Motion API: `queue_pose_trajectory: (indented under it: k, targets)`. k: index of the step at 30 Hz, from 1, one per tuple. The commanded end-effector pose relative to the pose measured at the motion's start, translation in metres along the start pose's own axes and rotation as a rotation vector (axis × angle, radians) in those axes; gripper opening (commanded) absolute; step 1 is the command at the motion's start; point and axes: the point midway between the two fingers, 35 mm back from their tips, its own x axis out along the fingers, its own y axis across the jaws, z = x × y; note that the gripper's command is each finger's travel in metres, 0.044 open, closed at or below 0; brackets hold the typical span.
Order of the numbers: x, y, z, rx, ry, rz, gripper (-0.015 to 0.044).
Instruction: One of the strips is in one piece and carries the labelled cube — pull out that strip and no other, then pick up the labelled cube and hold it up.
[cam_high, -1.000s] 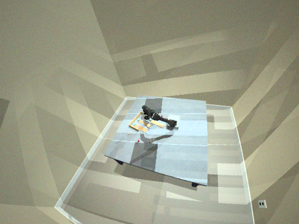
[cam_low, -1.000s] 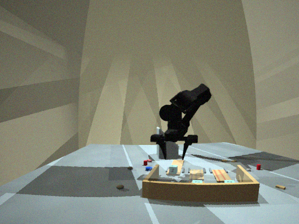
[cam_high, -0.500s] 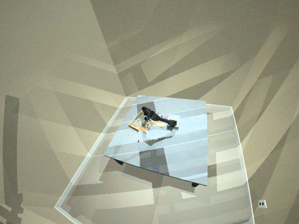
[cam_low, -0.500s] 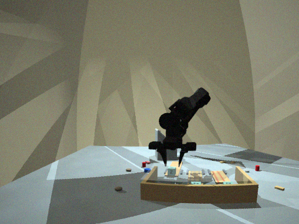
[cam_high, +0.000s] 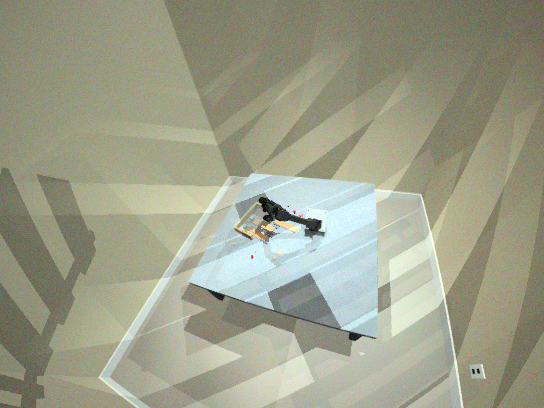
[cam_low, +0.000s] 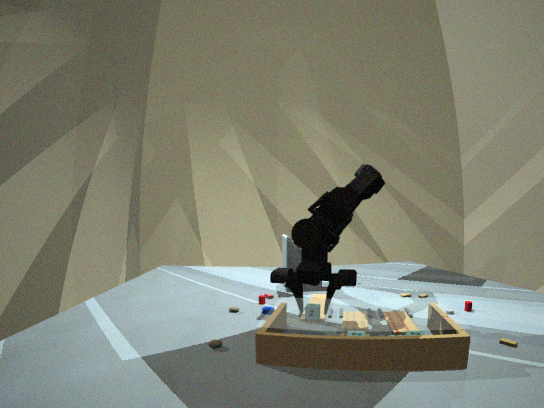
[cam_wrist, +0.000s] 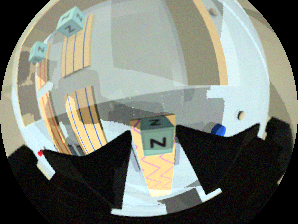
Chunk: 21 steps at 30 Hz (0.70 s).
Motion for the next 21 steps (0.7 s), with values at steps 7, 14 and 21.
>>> queue_pose_trajectory:
  k: [7, 14, 21]
  targets:
    - [0.0031, -0.0001, -0.0008, 0.001, 0.003, 0.000, 0.0165]
    - [0.0031, -0.0001, -0.0008, 0.001, 0.003, 0.000, 0.0118]
    - [-0.0019, -0.0032, -0.0090, 0.012, 0.006, -0.023, 0.0000]
